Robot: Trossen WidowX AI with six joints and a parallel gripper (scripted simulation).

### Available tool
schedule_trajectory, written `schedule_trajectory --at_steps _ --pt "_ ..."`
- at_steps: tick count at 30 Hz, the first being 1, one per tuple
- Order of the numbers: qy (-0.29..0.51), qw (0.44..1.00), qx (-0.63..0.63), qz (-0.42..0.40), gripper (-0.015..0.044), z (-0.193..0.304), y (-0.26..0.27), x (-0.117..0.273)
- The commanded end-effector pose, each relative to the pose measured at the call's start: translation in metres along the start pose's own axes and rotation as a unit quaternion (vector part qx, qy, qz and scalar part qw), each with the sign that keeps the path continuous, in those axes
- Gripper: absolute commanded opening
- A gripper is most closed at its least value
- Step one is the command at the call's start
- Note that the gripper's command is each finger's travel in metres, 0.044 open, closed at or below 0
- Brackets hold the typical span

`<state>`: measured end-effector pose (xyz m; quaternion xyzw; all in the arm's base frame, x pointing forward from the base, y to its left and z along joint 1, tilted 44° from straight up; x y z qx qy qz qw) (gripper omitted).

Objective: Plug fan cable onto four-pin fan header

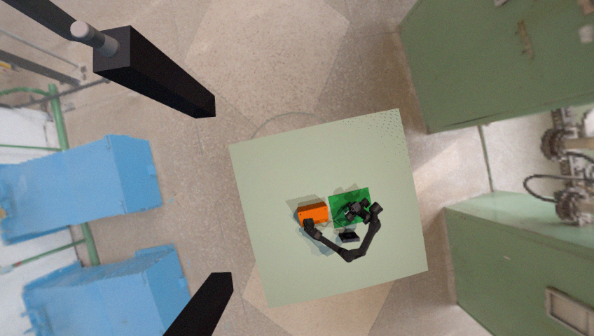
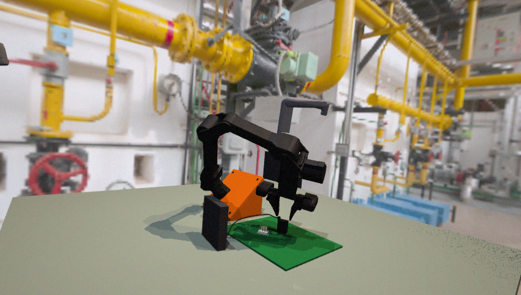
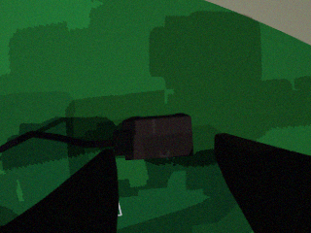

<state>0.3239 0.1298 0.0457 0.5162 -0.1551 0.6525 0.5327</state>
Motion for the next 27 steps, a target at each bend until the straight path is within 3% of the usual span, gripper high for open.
schedule_trajectory --at_steps 1,8,10,14,19,27 --pt "0.068 0.997 -0.012 0.027 0.0205 -0.011 0.003 0.010" --pt "0.140 0.987 -0.027 0.069 0.0205 -0.024 0.007 0.024" --pt "0.104 0.993 -0.018 0.048 0.0205 -0.018 0.004 0.018" --pt "0.108 0.992 -0.026 0.052 0.0310 -0.020 0.004 0.020" --pt "0.103 0.969 -0.210 0.076 0.0440 -0.029 0.006 0.040" --pt "0.079 0.838 -0.527 0.120 0.0440 -0.048 0.013 0.076"
Point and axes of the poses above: the point midway between the two fingers, 35 mm back from their tips, its own x axis back along the fingers, its own y axis across the jaws, z = x × y, the point moved 5 cm from there along x, back along the fingers, and after that the axes turned 3 degrees about -x, right-handed, at the moved point
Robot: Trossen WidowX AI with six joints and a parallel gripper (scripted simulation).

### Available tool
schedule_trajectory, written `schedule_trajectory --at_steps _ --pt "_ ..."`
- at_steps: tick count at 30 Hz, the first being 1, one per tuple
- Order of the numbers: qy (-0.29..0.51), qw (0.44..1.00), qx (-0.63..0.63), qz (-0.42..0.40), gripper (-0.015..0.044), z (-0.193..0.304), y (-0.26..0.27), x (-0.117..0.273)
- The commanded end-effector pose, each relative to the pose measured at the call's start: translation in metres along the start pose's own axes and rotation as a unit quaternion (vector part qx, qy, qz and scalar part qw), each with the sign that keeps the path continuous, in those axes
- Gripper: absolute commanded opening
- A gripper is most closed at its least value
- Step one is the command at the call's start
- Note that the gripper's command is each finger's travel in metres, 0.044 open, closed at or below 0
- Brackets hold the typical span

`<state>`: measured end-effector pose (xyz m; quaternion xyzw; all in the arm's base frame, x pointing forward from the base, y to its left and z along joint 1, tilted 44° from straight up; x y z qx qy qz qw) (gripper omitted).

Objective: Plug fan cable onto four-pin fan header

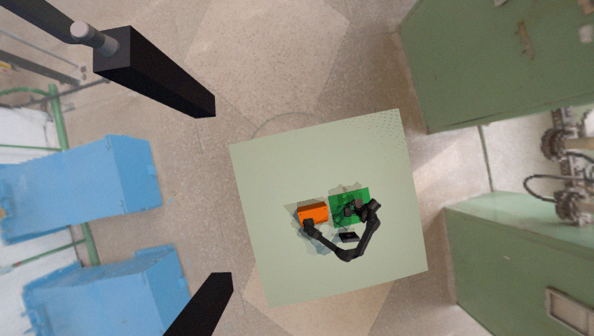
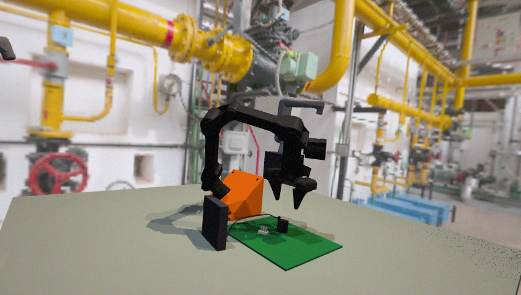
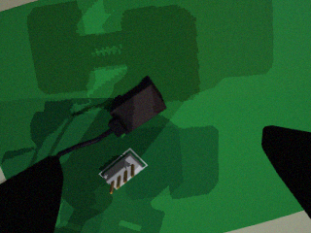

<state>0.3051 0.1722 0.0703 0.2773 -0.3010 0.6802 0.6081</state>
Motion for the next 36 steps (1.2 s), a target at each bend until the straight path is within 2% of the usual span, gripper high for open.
schedule_trajectory --at_steps 1,9,30,33,36 --pt "-0.002 0.941 -0.337 0.017 0.0440 -0.007 0.006 0.043" --pt "-0.005 0.859 -0.511 0.027 0.0440 -0.009 0.013 0.065" --pt "-0.005 0.858 -0.513 0.027 0.0440 -0.009 0.013 0.066" --pt "-0.006 0.858 -0.513 0.027 0.0440 -0.010 0.011 0.053" --pt "-0.006 0.858 -0.513 0.027 0.0440 -0.010 0.007 0.025"
Point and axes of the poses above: the point midway between the two fingers, 35 mm back from their tips, its own x axis back along the fingers, its own y axis across the jaws, z = x × y, the point moved 5 cm from there along x, back along the fingers, and after that the axes turned 3 degrees about -x, right-handed, at the moved point
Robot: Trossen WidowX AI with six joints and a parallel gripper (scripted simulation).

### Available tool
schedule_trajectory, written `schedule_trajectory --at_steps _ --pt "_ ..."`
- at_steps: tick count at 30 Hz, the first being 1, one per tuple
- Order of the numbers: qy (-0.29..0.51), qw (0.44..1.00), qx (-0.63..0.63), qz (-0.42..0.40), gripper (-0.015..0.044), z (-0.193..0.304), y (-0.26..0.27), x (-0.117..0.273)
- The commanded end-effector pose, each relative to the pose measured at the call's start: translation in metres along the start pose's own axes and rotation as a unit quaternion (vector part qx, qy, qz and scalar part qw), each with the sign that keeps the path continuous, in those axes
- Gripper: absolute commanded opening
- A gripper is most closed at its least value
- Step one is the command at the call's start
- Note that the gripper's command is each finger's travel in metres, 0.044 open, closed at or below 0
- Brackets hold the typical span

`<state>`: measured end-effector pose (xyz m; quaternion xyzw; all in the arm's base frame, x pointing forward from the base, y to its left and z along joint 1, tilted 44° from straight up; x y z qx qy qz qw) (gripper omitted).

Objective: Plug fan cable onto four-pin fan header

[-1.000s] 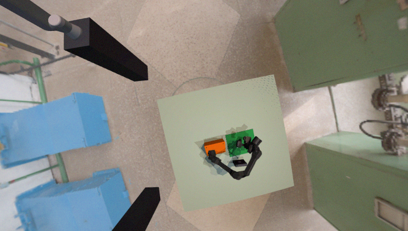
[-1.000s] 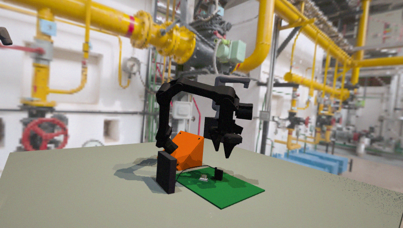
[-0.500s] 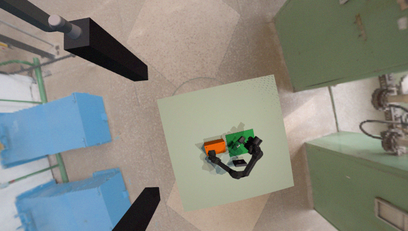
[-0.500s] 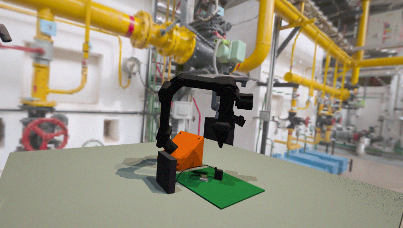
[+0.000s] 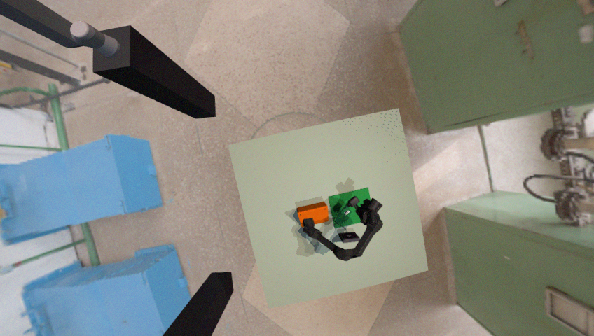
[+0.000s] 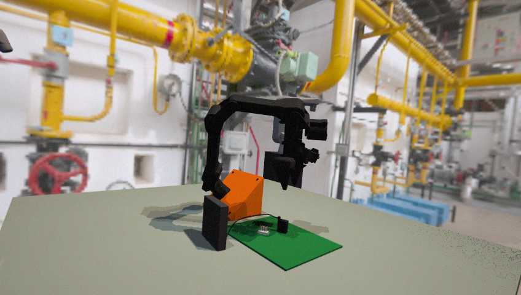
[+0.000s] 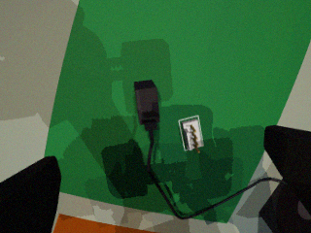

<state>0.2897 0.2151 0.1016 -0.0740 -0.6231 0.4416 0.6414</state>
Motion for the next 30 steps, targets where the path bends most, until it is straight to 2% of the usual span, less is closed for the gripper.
schedule_trajectory --at_steps 1,5,30 --pt "0.006 1.000 0.001 0.003 0.0440 -0.001 -0.001 -0.041" --pt "0.007 1.000 0.001 0.005 0.0440 0.004 -0.002 -0.085" --pt "0.007 1.000 0.000 0.005 0.0440 0.004 -0.003 -0.114"
Point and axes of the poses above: the point midway between the two fingers, 35 mm back from their tips, its own x axis back along the fingers, its own y axis across the jaws, z = x × y, the point moved 5 cm from there along x, back along the fingers, and after that the axes turned 3 degrees about -x, right-handed, at the moved point
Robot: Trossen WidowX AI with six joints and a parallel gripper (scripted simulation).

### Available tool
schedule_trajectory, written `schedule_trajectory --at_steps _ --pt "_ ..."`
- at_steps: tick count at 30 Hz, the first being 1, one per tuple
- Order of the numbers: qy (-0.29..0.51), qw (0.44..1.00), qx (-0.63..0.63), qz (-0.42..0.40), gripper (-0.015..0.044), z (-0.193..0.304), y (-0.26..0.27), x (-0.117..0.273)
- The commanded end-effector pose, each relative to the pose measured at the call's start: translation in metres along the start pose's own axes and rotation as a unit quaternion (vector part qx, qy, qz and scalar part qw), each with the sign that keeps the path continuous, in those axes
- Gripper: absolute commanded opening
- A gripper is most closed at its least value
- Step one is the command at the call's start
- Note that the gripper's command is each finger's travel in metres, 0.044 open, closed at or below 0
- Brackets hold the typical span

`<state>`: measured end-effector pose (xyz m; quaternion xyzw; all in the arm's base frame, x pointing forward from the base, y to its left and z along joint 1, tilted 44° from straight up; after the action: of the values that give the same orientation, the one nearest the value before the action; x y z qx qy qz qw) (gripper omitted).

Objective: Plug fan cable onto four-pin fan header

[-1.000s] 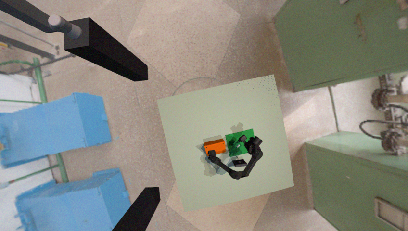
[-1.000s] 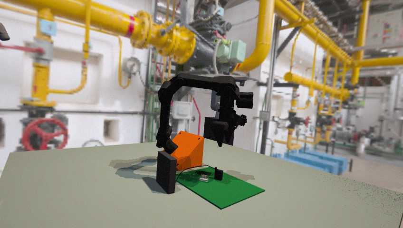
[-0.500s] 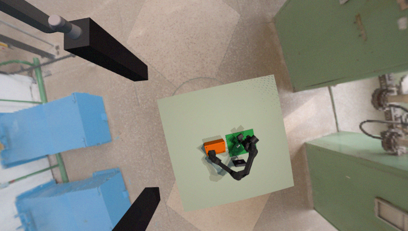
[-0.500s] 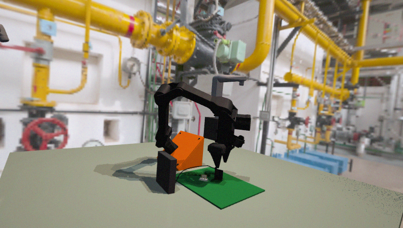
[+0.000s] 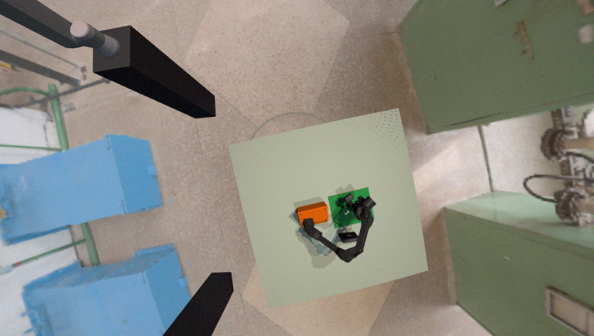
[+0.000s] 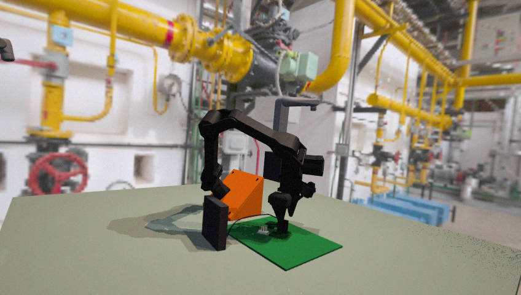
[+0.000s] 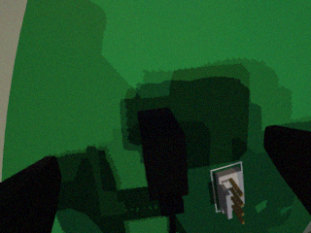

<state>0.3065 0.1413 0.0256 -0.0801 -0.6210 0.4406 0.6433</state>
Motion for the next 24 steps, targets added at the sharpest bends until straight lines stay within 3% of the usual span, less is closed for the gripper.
schedule_trajectory --at_steps 1,19,24 --pt "0.002 1.000 0.004 0.003 0.0440 0.001 0.000 -0.009" --pt "0.002 1.000 0.004 0.004 0.0440 0.003 0.000 -0.031" --pt "0.001 1.000 0.000 0.001 0.0309 0.001 -0.001 -0.028"
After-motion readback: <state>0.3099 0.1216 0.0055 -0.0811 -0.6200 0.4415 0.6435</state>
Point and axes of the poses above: the point midway between the two fingers, 35 mm back from their tips, its own x axis back along the fingers, its own y axis across the jaws, z = x × y, the point moved 5 cm from there along x, back along the fingers, and after that the axes turned 3 degrees about -x, right-handed, at the moved point
